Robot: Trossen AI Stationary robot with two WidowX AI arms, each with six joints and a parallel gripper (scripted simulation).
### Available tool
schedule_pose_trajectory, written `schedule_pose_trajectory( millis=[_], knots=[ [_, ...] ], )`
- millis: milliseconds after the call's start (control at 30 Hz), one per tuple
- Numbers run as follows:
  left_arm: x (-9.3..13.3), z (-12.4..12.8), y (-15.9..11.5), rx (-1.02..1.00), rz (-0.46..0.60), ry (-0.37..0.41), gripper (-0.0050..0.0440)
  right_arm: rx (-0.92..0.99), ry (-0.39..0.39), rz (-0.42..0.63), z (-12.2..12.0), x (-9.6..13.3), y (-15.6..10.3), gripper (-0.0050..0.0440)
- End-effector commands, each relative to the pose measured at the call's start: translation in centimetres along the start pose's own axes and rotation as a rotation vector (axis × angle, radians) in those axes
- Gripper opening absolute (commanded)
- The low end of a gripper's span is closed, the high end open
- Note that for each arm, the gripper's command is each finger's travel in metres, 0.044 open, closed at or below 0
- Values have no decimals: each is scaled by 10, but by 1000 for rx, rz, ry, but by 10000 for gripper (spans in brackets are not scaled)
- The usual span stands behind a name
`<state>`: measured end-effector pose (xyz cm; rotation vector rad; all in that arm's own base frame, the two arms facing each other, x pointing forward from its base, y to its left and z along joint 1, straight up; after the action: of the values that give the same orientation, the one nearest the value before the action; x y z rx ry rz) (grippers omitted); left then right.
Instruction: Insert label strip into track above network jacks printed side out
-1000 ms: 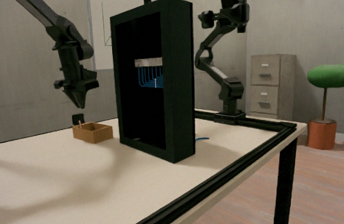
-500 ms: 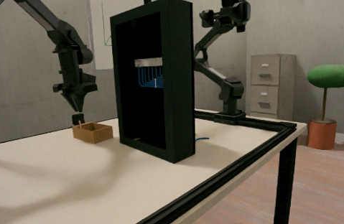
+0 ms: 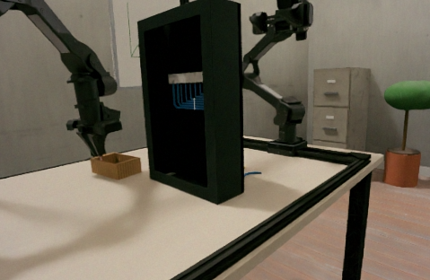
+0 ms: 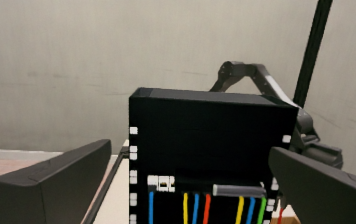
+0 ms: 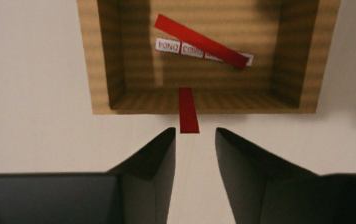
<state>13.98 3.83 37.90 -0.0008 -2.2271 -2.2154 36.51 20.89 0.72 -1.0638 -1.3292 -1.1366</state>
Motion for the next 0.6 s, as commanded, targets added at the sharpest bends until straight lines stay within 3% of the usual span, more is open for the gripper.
schedule_pose_trajectory(
  millis=[0,267,333,567],
  knots=[
    [0,-1,3,-9,-2,0,440,-3,15,-41,5,6,9,100],
    [0,-1,3,-9,-2,0,440,-3,14,-41,5,-1,10,100],
    [0,-1,3,-9,-2,0,440,-2,20,-54,5,6,12,55],
    [0,-1,3,-9,-2,0,440,-2,20,-54,5,6,12,55]
  ],
)
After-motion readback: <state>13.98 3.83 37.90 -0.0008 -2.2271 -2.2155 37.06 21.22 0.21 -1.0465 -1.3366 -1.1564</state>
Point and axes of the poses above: on each arm, the point midway between the two fingers, 35 mm back from their tips, its own x axis back along the fingers, its own z axis across the jaws, y = z × x, the point moved 2 cm from there along x, back along the fingers
